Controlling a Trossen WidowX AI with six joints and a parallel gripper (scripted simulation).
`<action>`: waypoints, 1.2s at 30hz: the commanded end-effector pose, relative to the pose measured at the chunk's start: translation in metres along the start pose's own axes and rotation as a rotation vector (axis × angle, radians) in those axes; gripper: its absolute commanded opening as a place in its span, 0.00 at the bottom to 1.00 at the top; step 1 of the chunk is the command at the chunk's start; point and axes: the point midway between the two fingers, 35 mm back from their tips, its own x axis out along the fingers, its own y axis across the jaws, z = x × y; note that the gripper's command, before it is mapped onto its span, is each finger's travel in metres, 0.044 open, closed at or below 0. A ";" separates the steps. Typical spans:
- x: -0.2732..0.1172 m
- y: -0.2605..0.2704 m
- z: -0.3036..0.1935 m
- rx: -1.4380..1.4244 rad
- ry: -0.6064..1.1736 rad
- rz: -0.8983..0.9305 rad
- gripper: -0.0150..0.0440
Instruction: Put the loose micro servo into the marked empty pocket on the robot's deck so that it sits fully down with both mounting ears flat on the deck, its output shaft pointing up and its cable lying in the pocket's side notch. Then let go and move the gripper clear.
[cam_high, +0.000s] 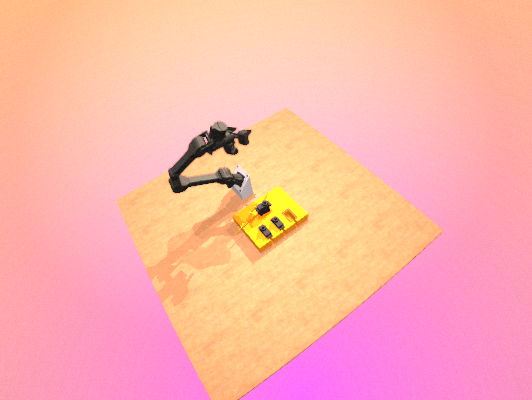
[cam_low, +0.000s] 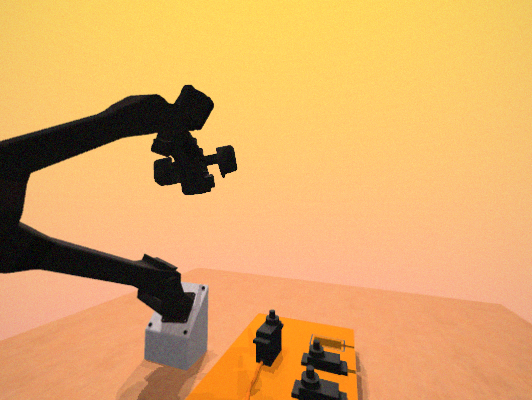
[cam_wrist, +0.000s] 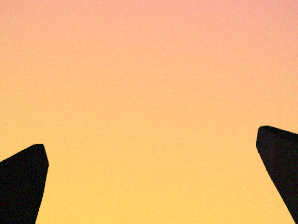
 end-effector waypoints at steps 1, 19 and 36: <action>0.007 0.020 0.022 0.060 -0.097 0.046 1.00; 0.005 0.094 0.149 0.340 -0.619 0.209 1.00; -0.035 0.109 0.270 0.497 -1.151 0.163 1.00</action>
